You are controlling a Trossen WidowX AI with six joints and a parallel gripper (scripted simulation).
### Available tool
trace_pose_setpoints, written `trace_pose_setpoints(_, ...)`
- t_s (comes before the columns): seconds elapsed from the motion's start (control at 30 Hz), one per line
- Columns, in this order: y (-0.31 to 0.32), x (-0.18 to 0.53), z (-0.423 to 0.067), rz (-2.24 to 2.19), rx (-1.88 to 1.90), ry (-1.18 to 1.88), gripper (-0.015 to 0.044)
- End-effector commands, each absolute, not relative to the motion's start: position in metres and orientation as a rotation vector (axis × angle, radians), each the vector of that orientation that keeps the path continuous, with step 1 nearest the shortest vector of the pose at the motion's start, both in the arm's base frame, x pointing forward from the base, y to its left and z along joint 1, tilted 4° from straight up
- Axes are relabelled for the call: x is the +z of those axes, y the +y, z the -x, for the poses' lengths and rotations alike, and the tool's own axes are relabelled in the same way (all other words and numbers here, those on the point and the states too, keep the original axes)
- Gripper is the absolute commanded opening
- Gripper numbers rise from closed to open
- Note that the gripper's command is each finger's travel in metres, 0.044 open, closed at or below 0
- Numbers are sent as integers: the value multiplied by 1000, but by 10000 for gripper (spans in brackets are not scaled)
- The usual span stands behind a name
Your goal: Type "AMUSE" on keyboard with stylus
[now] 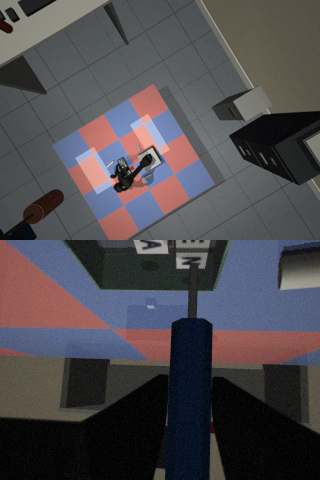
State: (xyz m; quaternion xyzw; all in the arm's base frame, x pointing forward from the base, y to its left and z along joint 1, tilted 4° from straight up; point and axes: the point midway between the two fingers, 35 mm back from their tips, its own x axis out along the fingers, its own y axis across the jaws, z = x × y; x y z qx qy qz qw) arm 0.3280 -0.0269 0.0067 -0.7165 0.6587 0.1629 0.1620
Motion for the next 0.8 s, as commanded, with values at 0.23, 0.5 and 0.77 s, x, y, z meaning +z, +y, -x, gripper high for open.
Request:
trace_pose_setpoints(0.23,-28,-2,-329,2054,463,1879,81)
trace_pose_setpoints(0.5,-28,-6,-329,2054,463,1879,81)
trace_pose_setpoints(0.77,-28,-9,-329,2054,463,1879,81)
